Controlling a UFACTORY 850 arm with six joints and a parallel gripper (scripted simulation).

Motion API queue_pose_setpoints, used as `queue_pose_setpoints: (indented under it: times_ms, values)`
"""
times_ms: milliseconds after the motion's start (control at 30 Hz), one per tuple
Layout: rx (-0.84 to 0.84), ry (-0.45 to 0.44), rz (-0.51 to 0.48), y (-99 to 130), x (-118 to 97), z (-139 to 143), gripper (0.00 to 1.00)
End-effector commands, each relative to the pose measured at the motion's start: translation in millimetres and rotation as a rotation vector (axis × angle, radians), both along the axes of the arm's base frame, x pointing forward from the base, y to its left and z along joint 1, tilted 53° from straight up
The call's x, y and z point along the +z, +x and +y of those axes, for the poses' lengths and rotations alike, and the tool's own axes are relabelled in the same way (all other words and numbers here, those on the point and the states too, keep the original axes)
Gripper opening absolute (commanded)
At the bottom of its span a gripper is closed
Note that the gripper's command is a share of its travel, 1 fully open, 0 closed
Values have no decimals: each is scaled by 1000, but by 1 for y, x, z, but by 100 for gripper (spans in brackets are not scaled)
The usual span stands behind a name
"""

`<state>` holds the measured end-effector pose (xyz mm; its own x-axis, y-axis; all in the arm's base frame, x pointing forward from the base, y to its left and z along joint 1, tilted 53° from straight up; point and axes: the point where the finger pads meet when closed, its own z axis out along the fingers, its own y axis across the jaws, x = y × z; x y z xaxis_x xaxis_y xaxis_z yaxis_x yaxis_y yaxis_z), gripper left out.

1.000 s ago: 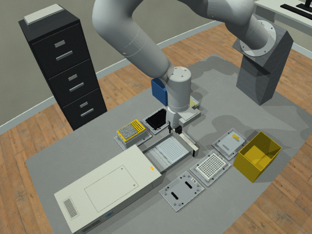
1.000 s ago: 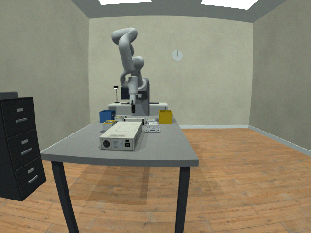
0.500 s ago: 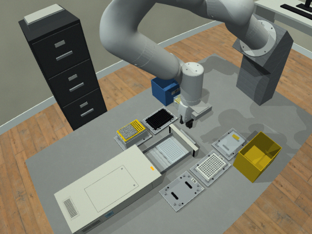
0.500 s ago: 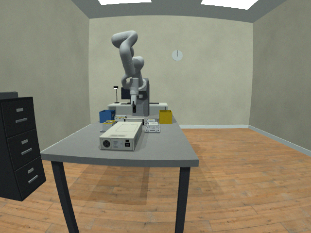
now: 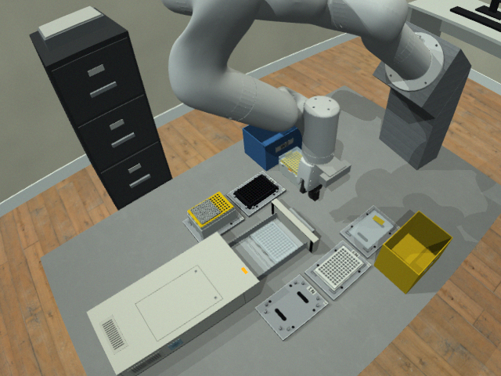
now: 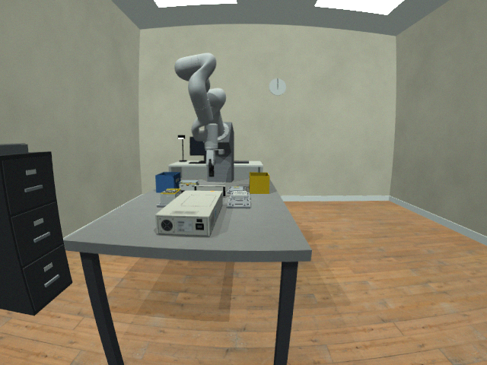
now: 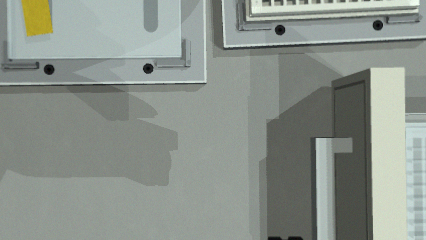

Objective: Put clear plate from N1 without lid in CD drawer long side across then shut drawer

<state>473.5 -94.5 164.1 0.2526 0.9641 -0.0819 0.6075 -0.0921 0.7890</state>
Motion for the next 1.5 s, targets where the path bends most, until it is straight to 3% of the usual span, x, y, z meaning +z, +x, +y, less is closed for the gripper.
queue_pose_setpoints:
  times_ms: [0,1467]
  values:
    - [0,0,0,0,-1,0,0]
    - [0,0,0,45,-37,-15,0]
